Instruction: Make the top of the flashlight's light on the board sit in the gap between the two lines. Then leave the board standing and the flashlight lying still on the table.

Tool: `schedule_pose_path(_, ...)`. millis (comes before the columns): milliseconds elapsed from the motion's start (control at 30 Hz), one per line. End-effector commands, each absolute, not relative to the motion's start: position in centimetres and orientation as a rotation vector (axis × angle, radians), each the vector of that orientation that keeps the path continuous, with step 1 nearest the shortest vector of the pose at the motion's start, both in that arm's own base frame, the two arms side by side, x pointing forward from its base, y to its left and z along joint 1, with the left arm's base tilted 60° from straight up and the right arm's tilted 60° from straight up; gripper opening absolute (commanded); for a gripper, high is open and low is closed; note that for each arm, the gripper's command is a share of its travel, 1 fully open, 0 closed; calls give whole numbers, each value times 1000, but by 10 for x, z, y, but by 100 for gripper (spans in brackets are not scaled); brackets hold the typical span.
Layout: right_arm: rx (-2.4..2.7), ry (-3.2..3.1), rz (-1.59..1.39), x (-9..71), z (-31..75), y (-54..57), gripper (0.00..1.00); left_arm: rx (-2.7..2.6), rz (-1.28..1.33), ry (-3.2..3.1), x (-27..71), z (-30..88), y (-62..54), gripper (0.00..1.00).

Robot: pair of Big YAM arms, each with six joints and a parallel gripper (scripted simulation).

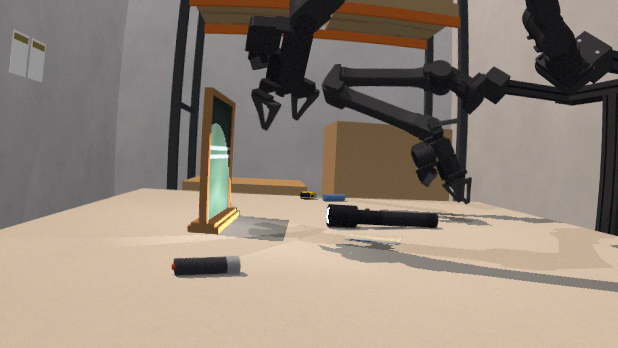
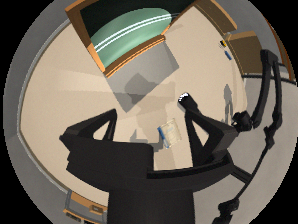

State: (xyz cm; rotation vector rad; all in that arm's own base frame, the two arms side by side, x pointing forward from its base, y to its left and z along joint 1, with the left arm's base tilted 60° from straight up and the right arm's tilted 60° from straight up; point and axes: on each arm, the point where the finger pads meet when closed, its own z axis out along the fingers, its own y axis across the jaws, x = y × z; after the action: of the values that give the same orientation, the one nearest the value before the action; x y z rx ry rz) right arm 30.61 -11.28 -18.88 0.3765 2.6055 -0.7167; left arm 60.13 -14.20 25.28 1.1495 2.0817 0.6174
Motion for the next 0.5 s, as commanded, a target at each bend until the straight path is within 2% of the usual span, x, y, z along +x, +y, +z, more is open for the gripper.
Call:
schedule_pose_path(0,286,2601,-738,321,-187,-99,95,893,543,2050,602,302,-127,100)
schedule_pose_path(467,111,2473,-816,381,-168,-52,95,436,337,1915,587,383,-69,100)
